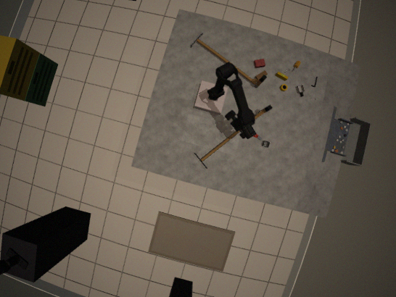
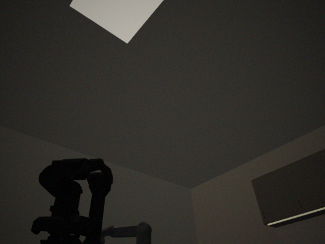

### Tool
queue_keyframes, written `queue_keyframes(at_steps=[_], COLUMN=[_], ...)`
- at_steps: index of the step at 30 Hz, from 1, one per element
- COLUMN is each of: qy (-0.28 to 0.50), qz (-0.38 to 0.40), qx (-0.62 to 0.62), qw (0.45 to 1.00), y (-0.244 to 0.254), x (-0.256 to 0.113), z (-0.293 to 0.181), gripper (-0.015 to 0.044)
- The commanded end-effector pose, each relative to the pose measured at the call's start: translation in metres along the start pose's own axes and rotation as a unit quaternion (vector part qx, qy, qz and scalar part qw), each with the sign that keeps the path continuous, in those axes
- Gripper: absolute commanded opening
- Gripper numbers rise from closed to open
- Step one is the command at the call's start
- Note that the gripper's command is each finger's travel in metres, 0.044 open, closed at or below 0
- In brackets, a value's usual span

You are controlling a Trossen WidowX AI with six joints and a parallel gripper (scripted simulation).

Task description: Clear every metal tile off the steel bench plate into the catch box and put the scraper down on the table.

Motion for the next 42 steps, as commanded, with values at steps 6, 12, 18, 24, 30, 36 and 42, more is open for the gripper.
queue_keyframes(at_steps=[6, 12, 18, 24, 30, 36, 42], qy=[-0.002, -0.002, -0.002, -0.002, -0.002, -0.002, -0.002], qz=[0.007, 0.007, 0.007, 0.007, 0.007, 0.007, 0.007], qx=[0.002, 0.002, 0.002, 0.002, 0.002, 0.002, 0.002], qw=[1.000, 1.000, 1.000, 1.000, 1.000, 1.000, 1.000], y=[0.003, 0.005, 0.008, 0.012, 0.016, 0.016, 0.010], x=[0.026, 0.041, 0.056, 0.071, 0.085, 0.087, 0.087], z=[0.001, 0.001, 0.001, 0.001, 0.002, 0.002, 0.002], gripper=[0.0000, 0.0000, 0.0000, 0.0000, 0.0000, 0.0000, 0.0000])
Point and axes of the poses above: the point midway between the two fingers, 35 mm back from their tips, its own x axis out along the fingers, its own y axis across the jaws, z = x × y, the point moved 4 cm from there along -x, back along the fingers, and after that the axes turned 4 degrees about x, right-handed, at the moved point
